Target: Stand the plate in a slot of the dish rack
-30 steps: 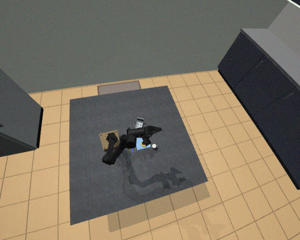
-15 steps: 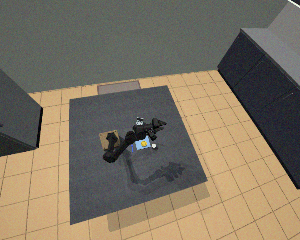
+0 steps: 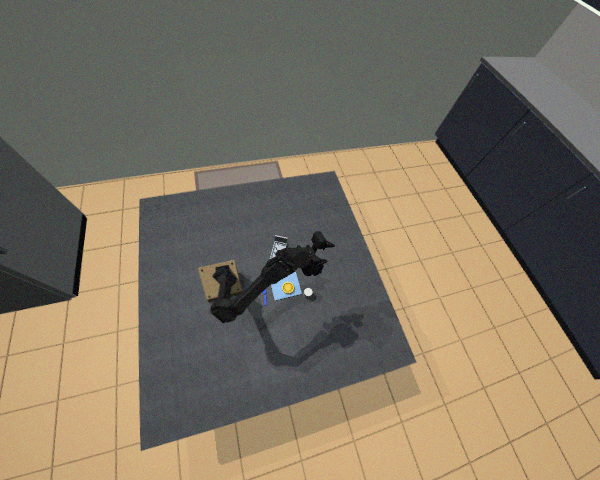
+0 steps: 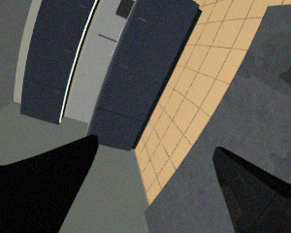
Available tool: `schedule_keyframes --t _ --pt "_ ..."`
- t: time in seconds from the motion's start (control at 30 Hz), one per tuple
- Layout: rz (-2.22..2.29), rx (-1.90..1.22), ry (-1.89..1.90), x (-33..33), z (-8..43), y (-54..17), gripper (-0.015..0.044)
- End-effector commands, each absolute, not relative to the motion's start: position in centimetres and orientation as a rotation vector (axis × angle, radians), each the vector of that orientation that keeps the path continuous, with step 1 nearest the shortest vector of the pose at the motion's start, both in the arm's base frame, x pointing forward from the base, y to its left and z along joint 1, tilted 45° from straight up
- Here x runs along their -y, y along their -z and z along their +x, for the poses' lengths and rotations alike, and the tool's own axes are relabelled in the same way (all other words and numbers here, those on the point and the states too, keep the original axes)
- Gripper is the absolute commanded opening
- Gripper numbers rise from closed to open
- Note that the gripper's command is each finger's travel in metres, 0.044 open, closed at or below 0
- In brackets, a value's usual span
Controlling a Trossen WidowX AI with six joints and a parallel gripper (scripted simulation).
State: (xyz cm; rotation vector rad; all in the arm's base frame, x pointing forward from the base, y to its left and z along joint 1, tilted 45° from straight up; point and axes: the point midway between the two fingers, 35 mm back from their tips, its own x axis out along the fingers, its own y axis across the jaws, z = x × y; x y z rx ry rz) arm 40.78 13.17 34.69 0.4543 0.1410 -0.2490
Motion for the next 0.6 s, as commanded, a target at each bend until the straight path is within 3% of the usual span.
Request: schedule_keyframes --t 0.0,0.57 --pt "0.334 -0.224 0.318 -11.3 41.5 -31.5 0.04" --pt "-0.075 -0.588 0.518 -3.4 41.8 -21.1 0.04"
